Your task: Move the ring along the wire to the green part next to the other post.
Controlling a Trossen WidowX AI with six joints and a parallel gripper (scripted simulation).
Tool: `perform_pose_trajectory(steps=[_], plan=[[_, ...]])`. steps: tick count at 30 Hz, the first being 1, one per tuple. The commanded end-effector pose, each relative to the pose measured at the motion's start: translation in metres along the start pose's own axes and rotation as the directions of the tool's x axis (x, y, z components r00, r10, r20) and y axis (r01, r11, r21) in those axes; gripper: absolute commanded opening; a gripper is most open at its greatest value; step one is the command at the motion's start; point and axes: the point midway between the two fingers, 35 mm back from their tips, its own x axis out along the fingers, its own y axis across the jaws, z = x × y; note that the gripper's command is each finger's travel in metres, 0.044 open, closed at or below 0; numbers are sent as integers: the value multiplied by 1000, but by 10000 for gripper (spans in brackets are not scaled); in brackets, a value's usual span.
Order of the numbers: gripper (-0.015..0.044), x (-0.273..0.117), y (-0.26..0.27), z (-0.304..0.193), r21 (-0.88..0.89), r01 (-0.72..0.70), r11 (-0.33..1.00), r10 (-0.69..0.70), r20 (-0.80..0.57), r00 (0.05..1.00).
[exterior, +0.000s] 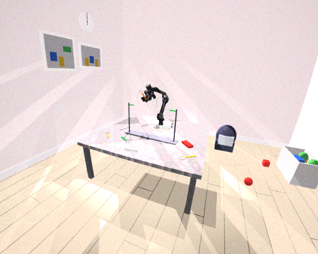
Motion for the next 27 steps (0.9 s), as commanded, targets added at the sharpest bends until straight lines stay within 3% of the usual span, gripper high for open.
perform_pose_trajectory(steps=[1, 27], plan=[[-150, 0, -2, 0, -66, 38, 997, -37, 12, 999], [-150, 0, -17, 4, -357, 227, 906, -208, 91, 974]])
